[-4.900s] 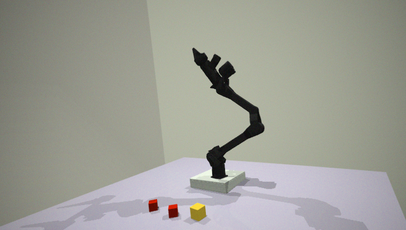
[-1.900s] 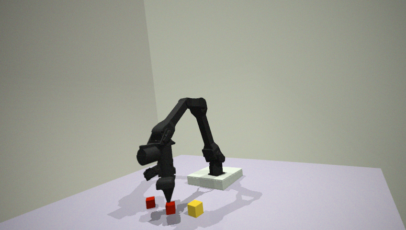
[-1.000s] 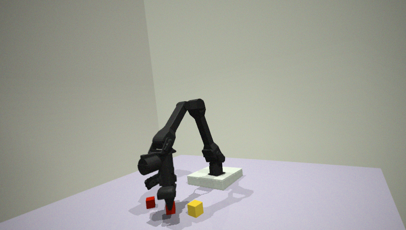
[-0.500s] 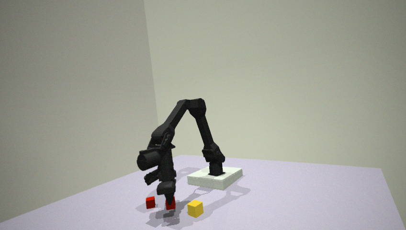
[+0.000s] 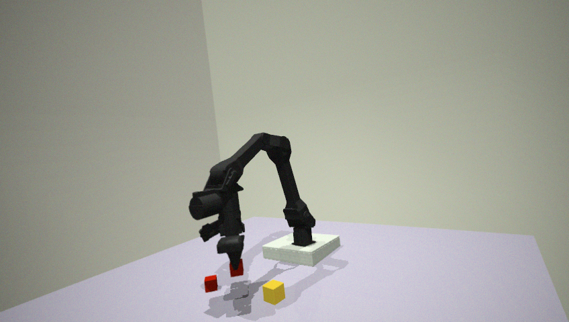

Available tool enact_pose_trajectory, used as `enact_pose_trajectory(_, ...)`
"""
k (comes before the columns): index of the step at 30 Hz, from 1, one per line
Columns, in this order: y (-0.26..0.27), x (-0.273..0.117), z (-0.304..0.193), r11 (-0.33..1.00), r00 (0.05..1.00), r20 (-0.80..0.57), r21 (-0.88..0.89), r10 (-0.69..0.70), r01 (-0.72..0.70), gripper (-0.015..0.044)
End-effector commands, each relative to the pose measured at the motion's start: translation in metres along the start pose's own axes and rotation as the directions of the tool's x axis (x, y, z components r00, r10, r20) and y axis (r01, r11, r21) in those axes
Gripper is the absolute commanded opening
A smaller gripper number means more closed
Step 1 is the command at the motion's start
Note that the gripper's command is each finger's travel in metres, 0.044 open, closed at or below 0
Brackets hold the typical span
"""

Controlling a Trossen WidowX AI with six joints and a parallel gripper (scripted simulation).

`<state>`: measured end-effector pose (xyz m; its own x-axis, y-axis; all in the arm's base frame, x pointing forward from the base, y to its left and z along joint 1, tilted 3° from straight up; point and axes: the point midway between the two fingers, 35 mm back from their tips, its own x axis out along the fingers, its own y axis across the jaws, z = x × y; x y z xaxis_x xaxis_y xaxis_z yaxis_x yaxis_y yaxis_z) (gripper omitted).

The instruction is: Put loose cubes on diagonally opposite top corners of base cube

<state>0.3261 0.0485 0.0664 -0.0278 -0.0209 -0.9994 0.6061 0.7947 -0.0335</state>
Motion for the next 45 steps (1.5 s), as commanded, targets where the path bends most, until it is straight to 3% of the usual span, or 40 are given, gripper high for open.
enact_pose_trajectory(1, 0.001, -0.018, 0.001, 1.000, 1.000, 0.010, 0.006, 0.008, -0.008, 0.0105)
enact_pose_trajectory(12, -0.002, -0.042, -0.002, 1.000, 1.000, 0.010, 0.006, 0.008, -0.008, 0.0105)
enact_pose_trajectory(45, 0.038, -0.011, -0.090, 0.999, 1.000, 0.002, 0.047, 0.012, -0.012, 0.0105)
